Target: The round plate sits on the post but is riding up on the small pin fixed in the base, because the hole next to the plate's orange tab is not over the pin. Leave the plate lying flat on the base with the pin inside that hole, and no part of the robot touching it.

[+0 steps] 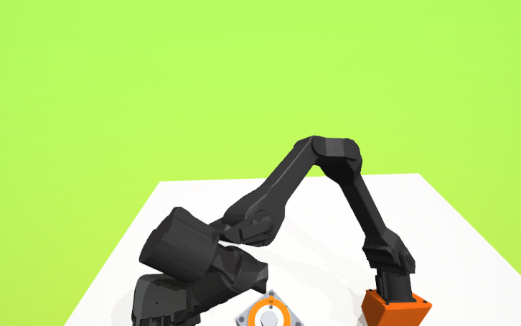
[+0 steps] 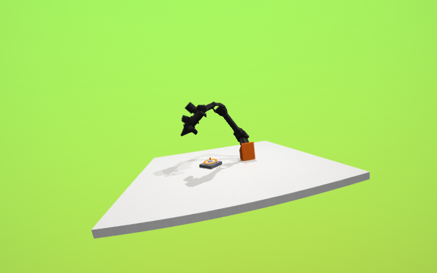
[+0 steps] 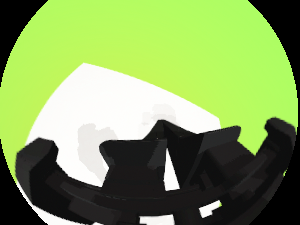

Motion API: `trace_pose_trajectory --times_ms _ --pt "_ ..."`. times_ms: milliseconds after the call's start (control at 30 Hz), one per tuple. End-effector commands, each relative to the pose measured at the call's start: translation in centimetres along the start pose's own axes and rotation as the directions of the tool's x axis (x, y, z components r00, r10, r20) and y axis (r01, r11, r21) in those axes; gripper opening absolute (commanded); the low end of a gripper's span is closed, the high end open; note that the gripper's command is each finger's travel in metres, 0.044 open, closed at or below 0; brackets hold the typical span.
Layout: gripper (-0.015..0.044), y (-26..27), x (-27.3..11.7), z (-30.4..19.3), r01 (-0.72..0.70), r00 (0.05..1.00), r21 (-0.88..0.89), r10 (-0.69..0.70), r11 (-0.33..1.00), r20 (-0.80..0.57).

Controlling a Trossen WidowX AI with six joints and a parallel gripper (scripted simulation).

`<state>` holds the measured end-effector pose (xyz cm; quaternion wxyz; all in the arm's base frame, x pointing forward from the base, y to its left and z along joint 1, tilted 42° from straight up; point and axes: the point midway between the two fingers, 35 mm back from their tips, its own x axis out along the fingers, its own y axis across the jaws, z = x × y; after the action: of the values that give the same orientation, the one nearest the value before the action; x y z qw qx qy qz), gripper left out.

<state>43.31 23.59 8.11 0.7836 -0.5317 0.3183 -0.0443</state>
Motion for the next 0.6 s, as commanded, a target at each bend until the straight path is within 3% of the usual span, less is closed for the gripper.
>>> trace_pose_trajectory --times_ms 0,167,367,567 --pt "0.0000 -1.4 2.2 -7.0 -0.073 0.979 0.113 0.093 0.991 -0.182" --pt "0.0000 -2.3 2.9 -13.4 -0.096 0.921 0.222 0.172 0.970 -0.350" --pt "0.0000 -3.5 1.8 -22.9 -0.066 0.743 0.387 0.304 0.920 -0.596" --pt "0.0000 -3.8 0.8 -25.8 -0.032 0.665 0.433 0.342 0.901 -0.663"
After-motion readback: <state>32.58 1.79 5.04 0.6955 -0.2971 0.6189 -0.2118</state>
